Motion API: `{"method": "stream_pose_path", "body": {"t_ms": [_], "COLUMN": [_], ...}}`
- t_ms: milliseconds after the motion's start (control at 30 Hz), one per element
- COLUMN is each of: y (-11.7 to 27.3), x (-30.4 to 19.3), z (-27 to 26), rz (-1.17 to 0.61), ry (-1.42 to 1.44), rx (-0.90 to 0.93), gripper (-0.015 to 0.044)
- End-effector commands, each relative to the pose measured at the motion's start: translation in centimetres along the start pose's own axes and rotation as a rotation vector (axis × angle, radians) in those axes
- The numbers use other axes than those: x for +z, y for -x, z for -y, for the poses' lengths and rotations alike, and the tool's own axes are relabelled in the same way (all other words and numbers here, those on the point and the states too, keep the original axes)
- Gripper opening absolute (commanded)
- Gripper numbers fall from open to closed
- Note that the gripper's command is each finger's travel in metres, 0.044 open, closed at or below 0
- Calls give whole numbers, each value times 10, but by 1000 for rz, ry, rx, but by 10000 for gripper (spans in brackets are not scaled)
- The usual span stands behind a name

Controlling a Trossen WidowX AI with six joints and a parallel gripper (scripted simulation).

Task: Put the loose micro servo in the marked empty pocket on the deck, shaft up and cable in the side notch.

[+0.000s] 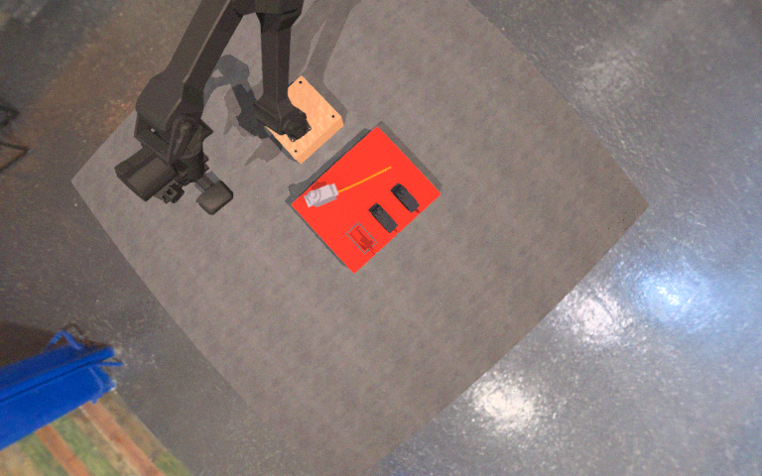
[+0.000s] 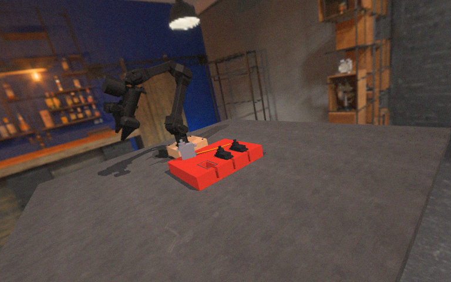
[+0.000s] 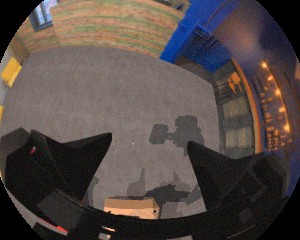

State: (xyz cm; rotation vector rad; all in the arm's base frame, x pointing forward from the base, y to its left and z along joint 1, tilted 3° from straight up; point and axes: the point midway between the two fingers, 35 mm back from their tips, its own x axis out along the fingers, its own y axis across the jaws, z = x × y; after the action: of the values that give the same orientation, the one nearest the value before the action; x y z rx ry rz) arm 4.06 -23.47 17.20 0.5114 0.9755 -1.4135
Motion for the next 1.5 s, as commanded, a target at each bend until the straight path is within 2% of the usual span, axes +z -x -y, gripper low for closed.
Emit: {"method": "stream_pose_path", "body": {"t_ms": [0,700,1467], "y": [3,22,55], "x": [-1,-20,-66], "z": [-18,-93,-157], "rz": [-9,-14,48], "ry": [143,817,1572], "rx": [53,270,495], "gripper": [440,440,440]}}
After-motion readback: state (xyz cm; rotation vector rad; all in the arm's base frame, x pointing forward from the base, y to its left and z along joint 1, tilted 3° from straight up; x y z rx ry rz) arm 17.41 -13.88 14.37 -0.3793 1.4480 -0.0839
